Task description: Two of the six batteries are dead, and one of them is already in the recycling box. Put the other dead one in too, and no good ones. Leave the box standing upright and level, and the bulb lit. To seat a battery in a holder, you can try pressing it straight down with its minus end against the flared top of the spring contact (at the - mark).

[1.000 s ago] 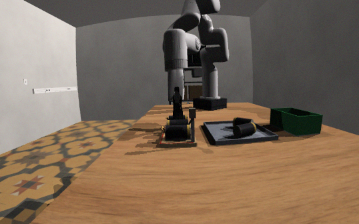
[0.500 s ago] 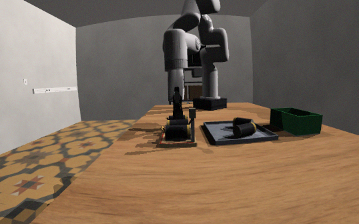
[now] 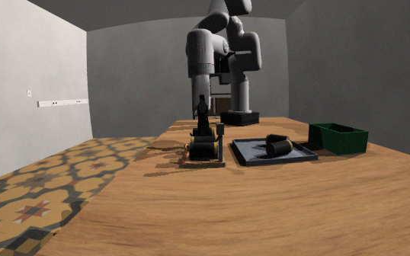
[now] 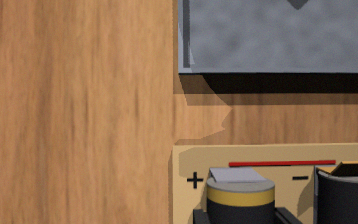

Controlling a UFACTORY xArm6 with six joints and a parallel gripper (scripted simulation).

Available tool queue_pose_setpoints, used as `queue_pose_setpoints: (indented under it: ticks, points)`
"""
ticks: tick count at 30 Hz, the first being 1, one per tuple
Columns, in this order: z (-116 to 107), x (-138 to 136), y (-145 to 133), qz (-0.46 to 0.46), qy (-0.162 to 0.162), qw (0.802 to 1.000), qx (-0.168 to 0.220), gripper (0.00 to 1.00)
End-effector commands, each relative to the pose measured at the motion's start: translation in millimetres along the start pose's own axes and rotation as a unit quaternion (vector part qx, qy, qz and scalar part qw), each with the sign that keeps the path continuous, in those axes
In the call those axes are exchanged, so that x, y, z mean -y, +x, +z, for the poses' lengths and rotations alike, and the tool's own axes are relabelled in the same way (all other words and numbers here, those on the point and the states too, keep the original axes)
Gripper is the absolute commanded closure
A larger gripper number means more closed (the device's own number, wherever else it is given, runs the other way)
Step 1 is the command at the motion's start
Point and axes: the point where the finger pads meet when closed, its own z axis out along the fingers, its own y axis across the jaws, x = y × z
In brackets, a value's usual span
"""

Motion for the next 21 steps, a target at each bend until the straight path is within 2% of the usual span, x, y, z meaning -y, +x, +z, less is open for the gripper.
queue_pose_setpoints:
  ticks: [1,6,14,16,19,21]
  points:
    - [-18.8,-3.6,-1.5,0.0,-0.005,1.0,0.002,0.72]
    - [-33.7,-3.5,-1.5,0.0,-0.005,1.0,0.002,0.72]
    - [-35.1,-3.5,-1.5,0.0,-0.005,1.0,0.002,0.72]
    - [-49.3,-3.3,-1.4,0.0,-0.005,1.0,0.002,0.72]
    - [-89.7,-2.9,-1.2,0.0,-0.005,1.0,0.002,0.72]
    - [-103.3,-2.8,-1.2,0.0,-0.005,1.0,0.002,0.72]
